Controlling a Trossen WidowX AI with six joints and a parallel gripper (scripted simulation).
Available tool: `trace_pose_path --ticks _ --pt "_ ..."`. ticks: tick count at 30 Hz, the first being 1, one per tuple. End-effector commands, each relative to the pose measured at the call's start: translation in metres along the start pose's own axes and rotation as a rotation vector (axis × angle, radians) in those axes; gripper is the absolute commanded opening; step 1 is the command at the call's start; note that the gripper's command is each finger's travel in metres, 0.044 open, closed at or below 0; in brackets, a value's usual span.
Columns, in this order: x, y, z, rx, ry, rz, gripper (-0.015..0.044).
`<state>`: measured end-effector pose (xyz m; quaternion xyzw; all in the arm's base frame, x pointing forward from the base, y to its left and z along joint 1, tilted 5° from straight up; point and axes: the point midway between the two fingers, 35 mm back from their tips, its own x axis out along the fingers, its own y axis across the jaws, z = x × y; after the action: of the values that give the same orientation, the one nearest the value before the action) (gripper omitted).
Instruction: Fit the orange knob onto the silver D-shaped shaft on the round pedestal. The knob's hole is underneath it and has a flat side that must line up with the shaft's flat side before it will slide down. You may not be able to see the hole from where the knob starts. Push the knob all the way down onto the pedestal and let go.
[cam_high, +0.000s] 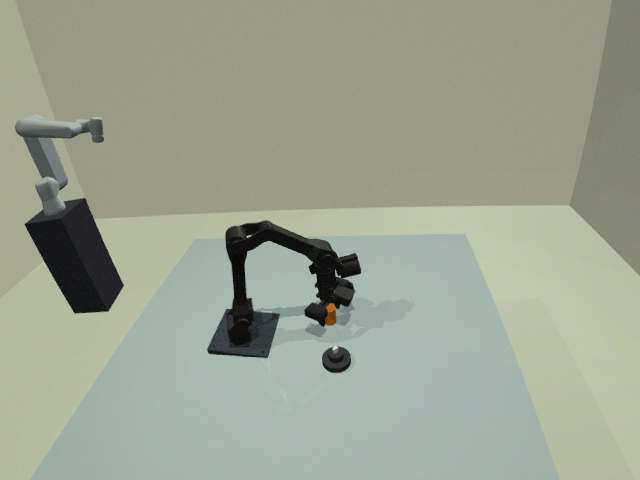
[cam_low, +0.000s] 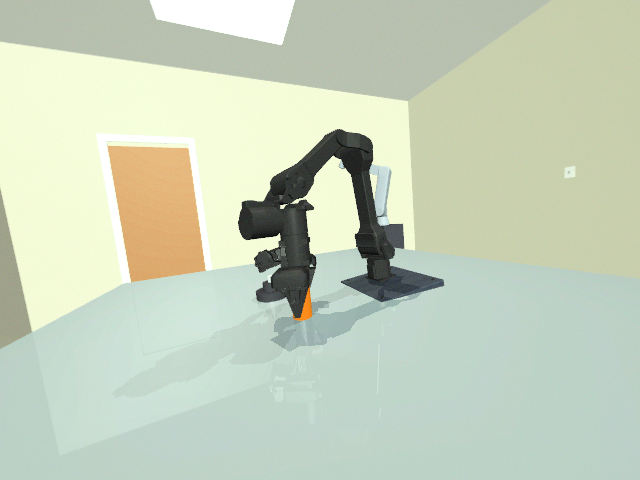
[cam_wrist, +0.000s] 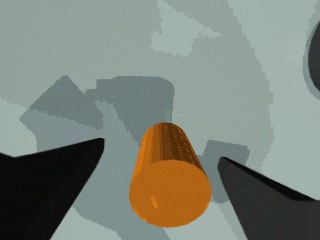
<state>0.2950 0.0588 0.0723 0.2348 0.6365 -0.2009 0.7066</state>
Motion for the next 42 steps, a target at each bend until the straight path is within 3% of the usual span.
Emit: trace_pose_path --ticks 1,3,14,19,24,42 --pt "0.009 -0.002 -0.001 0.0 0.001 -0.006 0.044" --pt "0.01 -0.002 -0.001 0.0 0.001 -0.006 0.044" --pt "0.01 -0.002 -0.001 0.0 0.001 -0.006 0.0151" --pt "0.01 -0.002 -0.001 0.0 0.001 -0.006 0.0118" --pt "0.002 0.0 0.0 0.0 0.001 -0.006 0.0" --pt "-0.053 0.006 0.006 0.0 0.0 -0.005 0.0"
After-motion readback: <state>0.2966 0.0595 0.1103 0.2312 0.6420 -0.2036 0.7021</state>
